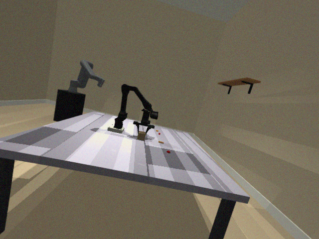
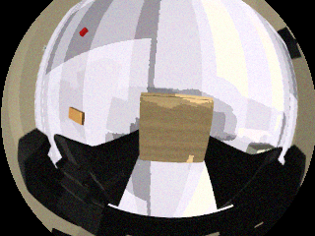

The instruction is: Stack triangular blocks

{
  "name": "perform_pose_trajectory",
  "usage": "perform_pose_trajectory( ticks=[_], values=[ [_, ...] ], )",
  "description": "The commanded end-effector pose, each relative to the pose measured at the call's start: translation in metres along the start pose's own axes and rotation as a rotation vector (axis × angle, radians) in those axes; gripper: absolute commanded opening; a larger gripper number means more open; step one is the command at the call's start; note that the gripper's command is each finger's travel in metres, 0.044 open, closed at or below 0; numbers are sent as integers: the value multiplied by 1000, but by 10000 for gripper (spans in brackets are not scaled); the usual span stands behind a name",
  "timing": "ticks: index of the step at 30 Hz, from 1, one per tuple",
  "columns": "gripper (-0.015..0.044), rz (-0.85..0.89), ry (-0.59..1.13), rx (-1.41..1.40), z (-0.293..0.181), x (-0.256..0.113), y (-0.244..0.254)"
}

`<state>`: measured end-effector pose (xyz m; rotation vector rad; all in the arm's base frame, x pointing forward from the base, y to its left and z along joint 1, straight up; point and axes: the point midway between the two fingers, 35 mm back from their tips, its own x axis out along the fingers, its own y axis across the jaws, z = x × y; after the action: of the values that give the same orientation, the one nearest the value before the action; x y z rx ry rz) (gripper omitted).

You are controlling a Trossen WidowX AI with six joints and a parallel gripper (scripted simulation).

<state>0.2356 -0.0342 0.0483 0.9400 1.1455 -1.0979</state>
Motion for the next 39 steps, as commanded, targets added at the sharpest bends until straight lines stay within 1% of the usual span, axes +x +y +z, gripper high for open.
perform_pose_trajectory(
  ticks=[1,26,39],
  values=[
    [0,-1,-6,-4,1,0,0],
    [0,-4,-5,-2,1,2,0],
    [341,-2,0,0,0,2,0]
  ],
)
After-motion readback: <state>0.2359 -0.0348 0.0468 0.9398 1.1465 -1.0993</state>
